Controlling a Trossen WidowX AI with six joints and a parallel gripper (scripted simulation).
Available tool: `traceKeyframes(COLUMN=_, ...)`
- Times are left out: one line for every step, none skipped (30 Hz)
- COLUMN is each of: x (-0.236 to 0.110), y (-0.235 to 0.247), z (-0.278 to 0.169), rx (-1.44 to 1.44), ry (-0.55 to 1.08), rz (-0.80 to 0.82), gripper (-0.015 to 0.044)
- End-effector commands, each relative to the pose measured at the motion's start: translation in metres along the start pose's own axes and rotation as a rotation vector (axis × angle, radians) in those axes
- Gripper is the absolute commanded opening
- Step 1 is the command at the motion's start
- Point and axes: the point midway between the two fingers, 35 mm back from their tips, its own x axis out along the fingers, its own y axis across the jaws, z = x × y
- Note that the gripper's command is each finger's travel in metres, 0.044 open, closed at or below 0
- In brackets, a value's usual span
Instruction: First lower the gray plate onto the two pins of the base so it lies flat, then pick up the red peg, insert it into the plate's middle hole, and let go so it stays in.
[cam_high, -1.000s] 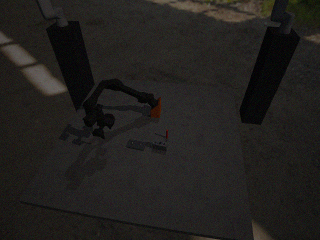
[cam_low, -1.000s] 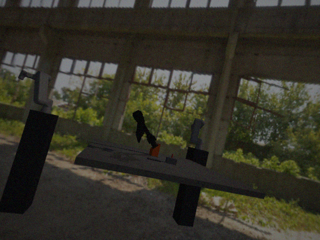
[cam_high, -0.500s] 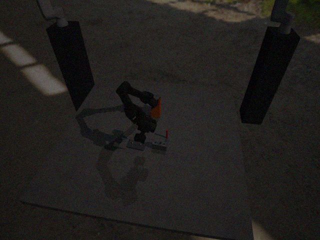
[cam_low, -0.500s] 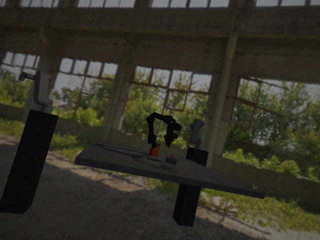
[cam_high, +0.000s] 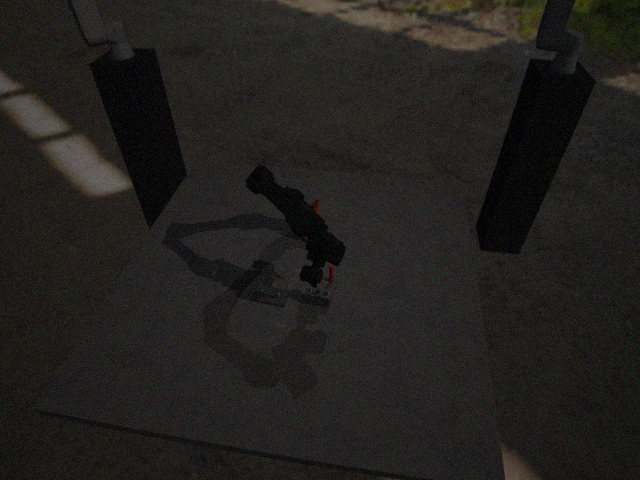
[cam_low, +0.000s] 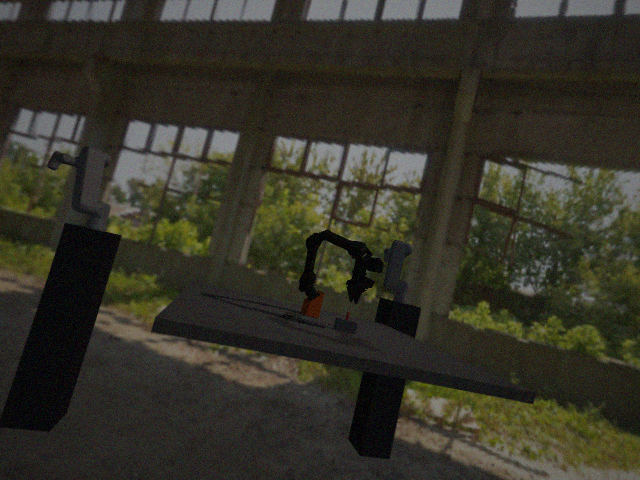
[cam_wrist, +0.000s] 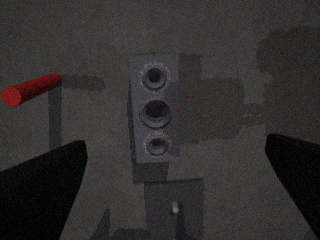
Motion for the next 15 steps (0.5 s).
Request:
traceKeyframes(x=0.043, y=0.004, z=-0.005, rx=-0.008, ry=0.023, rz=0.024, gripper=0.0440)
traceKeyframes(x=0.050, y=0.005, z=-0.006, rx=-0.008, ry=0.023, rz=0.023, gripper=0.0440)
traceKeyframes(x=0.053, y=0.005, z=-0.006, rx=-0.008, ry=0.024, rz=0.023, gripper=0.0440)
traceKeyframes(x=0.053, y=0.005, z=-0.006, rx=-0.008, ry=0.024, rz=0.023, gripper=0.0440)
traceKeyframes(x=0.053, y=0.005, z=-0.006, rx=-0.008, ry=0.024, rz=0.023, gripper=0.0440)
traceKeyframes(x=0.054, y=0.005, z=-0.006, rx=-0.008, ry=0.024, rz=0.023, gripper=0.0440)
traceKeyframes(x=0.057, y=0.005, z=-0.007, rx=-0.008, ry=0.024, rz=0.023, gripper=0.0440)
traceKeyframes(x=0.063, y=0.006, z=-0.008, rx=-0.008, ry=0.024, rz=0.023, gripper=0.0440)
traceKeyframes(x=0.066, y=0.006, z=-0.009, rx=-0.008, ry=0.024, rz=0.023, gripper=0.0440)
traceKeyframes(x=0.068, y=0.006, z=-0.009, rx=-0.008, ry=0.024, rz=0.023, gripper=0.0440)
traceKeyframes(x=0.068, y=0.006, z=-0.009, rx=-0.008, ry=0.024, rz=0.023, gripper=0.0440)
traceKeyframes(x=0.068, y=0.006, z=-0.009, rx=-0.008, ry=0.024, rz=0.023, gripper=0.0440)
traceKeyframes(x=0.069, y=0.006, z=-0.009, rx=-0.008, ry=0.024, rz=0.023, gripper=0.0440)
traceKeyframes(x=0.070, y=0.006, z=-0.009, rx=-0.008, ry=0.024, rz=0.023, gripper=0.0440)
traceKeyframes(x=0.072, y=0.006, z=-0.009, rx=-0.008, ry=0.024, rz=0.023, gripper=0.0440)
